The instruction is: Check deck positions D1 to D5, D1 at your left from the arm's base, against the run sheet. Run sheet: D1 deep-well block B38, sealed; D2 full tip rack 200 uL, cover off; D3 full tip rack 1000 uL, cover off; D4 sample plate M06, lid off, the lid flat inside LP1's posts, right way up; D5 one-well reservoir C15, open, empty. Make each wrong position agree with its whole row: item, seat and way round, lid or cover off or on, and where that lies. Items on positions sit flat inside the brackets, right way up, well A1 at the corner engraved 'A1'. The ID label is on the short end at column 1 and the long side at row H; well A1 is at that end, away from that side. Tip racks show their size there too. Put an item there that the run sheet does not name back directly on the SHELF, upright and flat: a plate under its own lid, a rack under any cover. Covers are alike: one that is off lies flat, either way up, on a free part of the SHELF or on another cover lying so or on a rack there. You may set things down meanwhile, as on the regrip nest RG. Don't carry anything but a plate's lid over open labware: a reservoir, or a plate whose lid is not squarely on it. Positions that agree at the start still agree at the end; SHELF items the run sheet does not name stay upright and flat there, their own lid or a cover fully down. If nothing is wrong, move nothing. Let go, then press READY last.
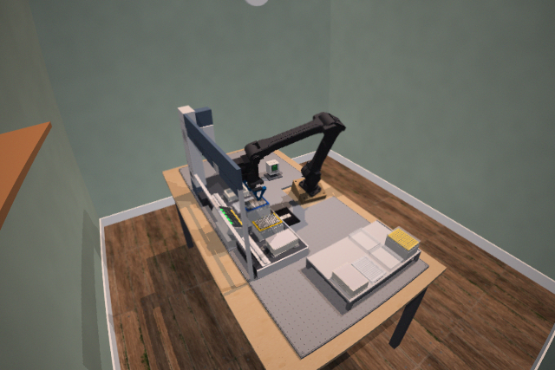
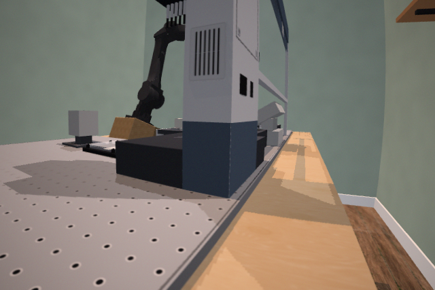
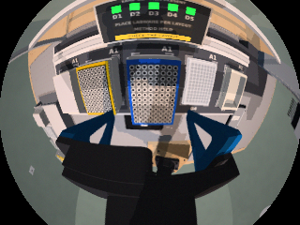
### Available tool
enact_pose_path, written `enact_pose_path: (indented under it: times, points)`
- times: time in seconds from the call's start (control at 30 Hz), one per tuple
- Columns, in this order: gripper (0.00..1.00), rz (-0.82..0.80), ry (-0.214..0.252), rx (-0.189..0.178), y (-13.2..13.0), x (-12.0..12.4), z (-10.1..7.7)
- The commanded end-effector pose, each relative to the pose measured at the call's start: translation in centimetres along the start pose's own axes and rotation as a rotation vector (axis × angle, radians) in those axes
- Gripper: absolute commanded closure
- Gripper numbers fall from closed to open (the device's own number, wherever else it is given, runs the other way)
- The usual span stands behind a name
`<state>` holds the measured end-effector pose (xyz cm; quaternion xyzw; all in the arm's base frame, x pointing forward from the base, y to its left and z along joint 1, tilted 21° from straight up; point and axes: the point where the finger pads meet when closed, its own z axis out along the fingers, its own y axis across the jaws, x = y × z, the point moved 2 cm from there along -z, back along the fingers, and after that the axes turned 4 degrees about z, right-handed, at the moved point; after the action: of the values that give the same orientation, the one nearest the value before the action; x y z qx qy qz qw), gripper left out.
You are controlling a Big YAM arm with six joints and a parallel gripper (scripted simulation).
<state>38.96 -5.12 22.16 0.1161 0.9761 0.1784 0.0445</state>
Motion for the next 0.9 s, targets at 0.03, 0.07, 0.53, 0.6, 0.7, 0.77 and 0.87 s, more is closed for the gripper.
enact_pose_path:
  times: [0.03,0.07,0.53,0.6,0.7,0.77,0.87]
  points:
    - [0.00,-0.025,-0.074,0.000,3.6,-1.2,-3.0]
    - [0.00,-0.026,-0.074,-0.001,4.1,-1.2,-3.0]
    - [0.00,-0.022,-0.067,-0.012,10.2,-0.6,-2.8]
    - [0.00,-0.019,-0.059,-0.012,11.1,-0.6,-2.5]
    - [0.00,-0.018,-0.055,-0.012,12.1,-0.5,-2.4]
    - [0.00,-0.002,-0.014,-0.001,11.7,0.6,-0.7]
    - [0.00,-0.010,-0.043,-0.011,12.6,-0.1,-1.7]
